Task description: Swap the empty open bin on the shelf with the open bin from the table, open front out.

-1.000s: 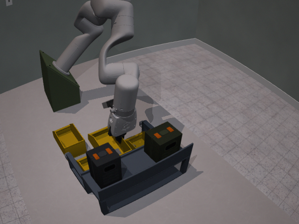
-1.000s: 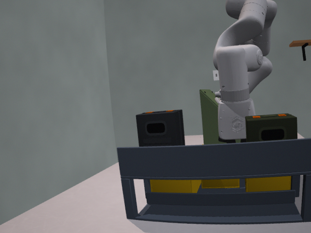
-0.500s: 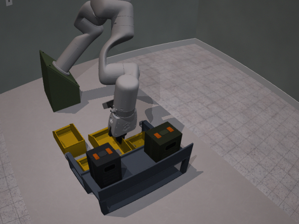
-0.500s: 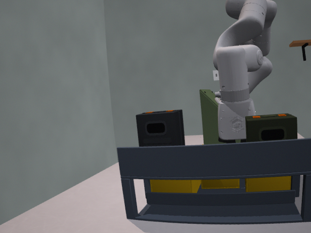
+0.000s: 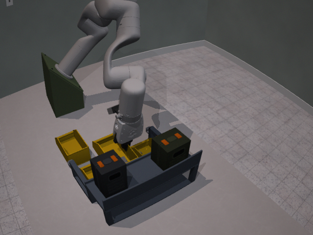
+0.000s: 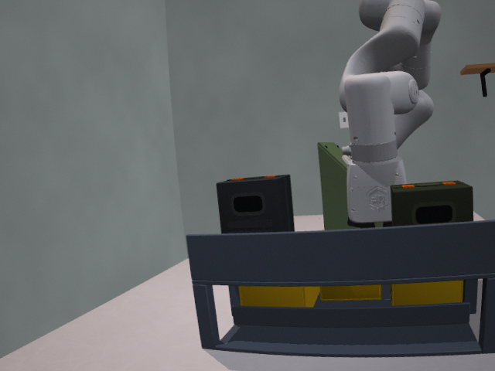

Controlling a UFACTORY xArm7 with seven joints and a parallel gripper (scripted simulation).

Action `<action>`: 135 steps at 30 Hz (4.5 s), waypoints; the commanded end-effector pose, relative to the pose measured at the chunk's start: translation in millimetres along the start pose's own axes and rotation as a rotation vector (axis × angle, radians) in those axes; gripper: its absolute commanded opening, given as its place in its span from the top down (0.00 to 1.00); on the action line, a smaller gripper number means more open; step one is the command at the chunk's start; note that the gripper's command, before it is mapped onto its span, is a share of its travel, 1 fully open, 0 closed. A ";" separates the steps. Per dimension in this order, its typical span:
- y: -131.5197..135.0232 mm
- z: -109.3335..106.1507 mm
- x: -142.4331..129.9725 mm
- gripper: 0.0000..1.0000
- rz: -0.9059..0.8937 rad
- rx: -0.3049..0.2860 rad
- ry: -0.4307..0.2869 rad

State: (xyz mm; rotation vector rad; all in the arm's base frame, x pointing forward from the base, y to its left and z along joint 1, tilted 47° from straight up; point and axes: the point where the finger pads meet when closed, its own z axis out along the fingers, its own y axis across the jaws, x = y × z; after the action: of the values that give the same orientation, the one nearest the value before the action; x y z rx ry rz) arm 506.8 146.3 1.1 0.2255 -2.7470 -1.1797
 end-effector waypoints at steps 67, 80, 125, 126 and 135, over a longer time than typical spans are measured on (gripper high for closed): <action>-1.0 -3.5 -20.3 1.00 0.001 0.002 -0.037; -1.0 -2.0 -19.9 1.00 0.001 0.002 -0.058; -1.0 -1.3 -19.6 0.90 0.001 0.002 -0.068; -1.0 -1.3 -19.6 0.90 0.001 0.002 -0.068; -1.0 -1.6 -19.6 0.90 0.001 0.002 -0.068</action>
State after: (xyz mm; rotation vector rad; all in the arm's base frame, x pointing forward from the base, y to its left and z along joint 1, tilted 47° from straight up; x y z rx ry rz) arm 524.6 150.4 -0.8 0.1907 -2.8017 -1.2071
